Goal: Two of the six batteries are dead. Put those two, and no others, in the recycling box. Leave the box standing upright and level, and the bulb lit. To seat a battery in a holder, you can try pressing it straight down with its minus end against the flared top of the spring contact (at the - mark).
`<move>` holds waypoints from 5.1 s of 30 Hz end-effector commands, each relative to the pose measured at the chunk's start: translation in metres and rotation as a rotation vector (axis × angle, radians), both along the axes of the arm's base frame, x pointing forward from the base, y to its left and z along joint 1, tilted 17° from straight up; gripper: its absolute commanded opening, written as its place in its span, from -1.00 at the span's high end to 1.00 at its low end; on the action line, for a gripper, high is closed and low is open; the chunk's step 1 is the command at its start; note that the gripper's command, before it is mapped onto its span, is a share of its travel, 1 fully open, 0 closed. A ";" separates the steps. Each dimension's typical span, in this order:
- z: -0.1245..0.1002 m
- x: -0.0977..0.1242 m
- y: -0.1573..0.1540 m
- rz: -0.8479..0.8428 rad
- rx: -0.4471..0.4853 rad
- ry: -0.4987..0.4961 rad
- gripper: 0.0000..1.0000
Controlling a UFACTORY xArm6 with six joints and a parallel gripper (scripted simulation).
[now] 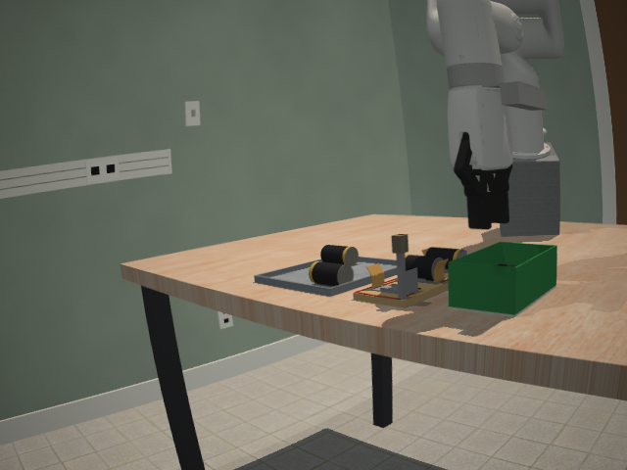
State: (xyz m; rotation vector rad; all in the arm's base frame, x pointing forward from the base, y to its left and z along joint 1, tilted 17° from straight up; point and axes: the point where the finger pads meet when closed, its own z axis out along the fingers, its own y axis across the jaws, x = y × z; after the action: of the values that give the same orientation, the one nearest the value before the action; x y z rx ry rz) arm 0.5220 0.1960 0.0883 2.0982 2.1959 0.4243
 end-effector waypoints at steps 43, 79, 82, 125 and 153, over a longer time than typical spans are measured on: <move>0.016 0.025 -0.215 0.000 0.001 -0.004 -0.01; -0.013 0.038 -0.254 0.004 0.000 -0.005 -0.01; -0.027 0.041 -0.252 0.004 0.000 -0.005 -0.01; -0.080 0.057 -0.244 0.004 0.000 -0.005 -0.01; -0.106 0.063 -0.240 0.004 0.000 -0.005 -0.01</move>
State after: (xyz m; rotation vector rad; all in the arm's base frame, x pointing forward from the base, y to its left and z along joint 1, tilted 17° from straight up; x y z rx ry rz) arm 0.5837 -0.0432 -0.0195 2.0932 2.2014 0.4262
